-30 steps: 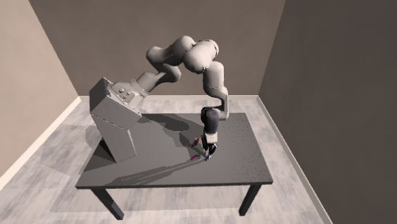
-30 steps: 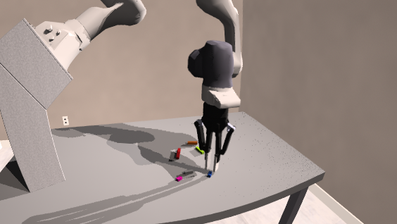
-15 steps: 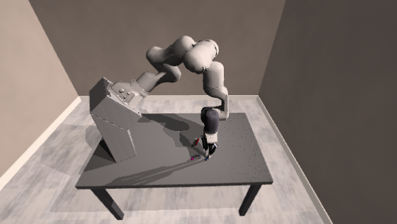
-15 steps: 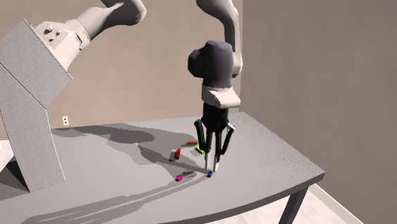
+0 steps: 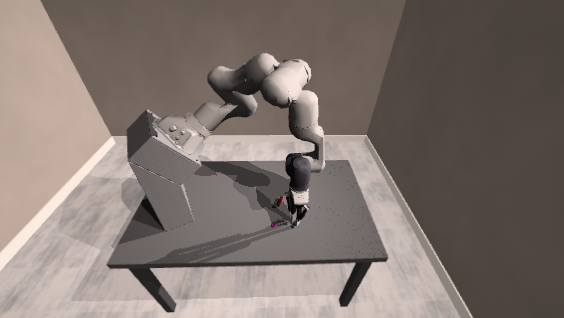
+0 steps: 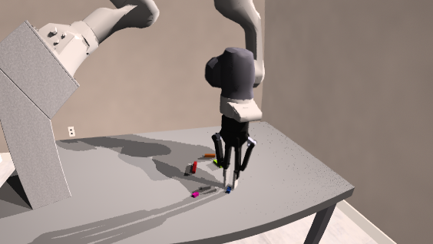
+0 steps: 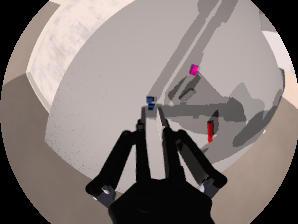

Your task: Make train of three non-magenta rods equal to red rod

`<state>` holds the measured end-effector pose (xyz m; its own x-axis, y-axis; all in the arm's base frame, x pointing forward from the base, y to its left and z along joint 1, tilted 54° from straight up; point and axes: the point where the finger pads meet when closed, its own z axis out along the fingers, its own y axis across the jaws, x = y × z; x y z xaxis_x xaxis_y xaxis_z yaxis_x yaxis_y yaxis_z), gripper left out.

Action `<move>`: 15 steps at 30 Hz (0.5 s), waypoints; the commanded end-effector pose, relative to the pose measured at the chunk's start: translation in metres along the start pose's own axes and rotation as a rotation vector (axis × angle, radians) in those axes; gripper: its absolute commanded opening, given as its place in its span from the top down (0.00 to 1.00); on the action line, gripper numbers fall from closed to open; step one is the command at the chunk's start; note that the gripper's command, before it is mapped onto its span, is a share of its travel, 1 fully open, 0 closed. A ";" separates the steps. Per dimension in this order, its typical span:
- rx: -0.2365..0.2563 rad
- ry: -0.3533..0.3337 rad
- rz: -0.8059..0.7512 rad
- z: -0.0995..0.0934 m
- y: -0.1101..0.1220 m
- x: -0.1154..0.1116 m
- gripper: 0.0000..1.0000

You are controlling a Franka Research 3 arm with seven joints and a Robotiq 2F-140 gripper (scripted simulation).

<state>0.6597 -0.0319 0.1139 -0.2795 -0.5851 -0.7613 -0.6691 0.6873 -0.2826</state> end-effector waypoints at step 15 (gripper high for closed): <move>0.004 0.002 -0.009 0.007 -0.002 0.000 0.85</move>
<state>0.6643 -0.0294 0.1100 -0.2797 -0.5858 -0.7607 -0.6686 0.6874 -0.2835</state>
